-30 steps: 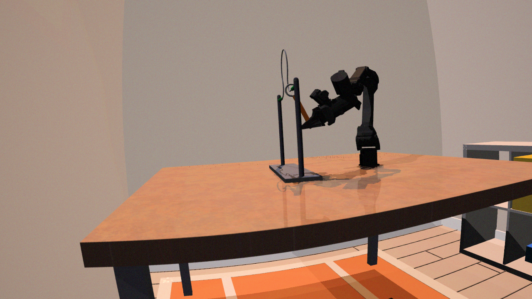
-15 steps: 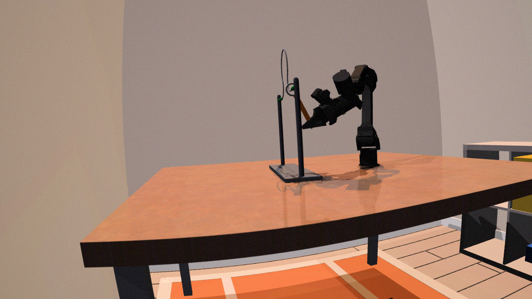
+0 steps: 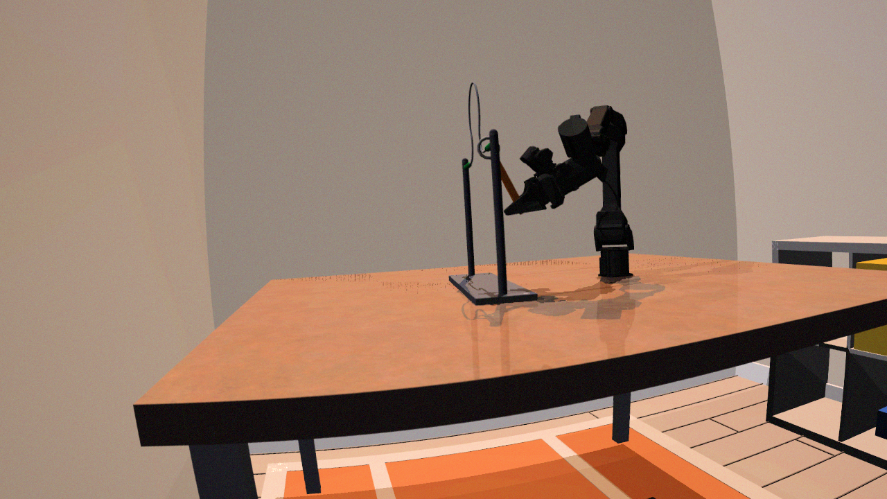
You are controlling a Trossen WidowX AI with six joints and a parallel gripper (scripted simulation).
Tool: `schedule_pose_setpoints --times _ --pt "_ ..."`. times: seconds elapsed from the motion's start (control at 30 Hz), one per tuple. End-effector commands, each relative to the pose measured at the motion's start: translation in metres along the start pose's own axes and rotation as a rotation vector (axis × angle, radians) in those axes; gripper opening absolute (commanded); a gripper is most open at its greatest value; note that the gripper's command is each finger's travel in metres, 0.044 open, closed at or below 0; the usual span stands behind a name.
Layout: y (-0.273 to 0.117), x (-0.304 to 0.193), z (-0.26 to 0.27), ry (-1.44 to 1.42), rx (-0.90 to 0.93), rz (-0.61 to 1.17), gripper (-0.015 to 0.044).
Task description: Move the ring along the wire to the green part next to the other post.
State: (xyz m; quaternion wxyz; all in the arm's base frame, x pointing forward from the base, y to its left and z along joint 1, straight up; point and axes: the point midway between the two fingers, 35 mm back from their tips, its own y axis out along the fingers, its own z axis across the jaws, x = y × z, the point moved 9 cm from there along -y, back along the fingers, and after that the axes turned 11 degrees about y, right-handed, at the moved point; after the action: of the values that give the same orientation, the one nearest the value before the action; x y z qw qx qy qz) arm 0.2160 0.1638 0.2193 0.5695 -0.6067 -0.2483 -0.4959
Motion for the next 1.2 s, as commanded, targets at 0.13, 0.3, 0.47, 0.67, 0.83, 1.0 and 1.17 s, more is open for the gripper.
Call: schedule_pose_setpoints --times 0.13,0.3,0.47,0.67,0.83,1.0,1.17 --pt "0.000 -0.002 0.007 0.002 -0.004 -0.002 -0.0150" --pt "0.002 -0.006 0.007 0.002 -0.004 -0.002 -0.0150" --pt "0.005 -0.011 0.006 0.002 -0.004 -0.002 -0.0150" --pt "0.005 -0.012 0.006 0.002 -0.004 -0.002 -0.0150" --pt "0.005 -0.012 0.006 0.002 -0.004 -0.002 -0.0150" --pt "0.005 -0.012 0.006 0.002 -0.004 -0.002 -0.0150" --pt "0.005 -0.012 0.006 0.002 -0.004 -0.002 -0.0150"
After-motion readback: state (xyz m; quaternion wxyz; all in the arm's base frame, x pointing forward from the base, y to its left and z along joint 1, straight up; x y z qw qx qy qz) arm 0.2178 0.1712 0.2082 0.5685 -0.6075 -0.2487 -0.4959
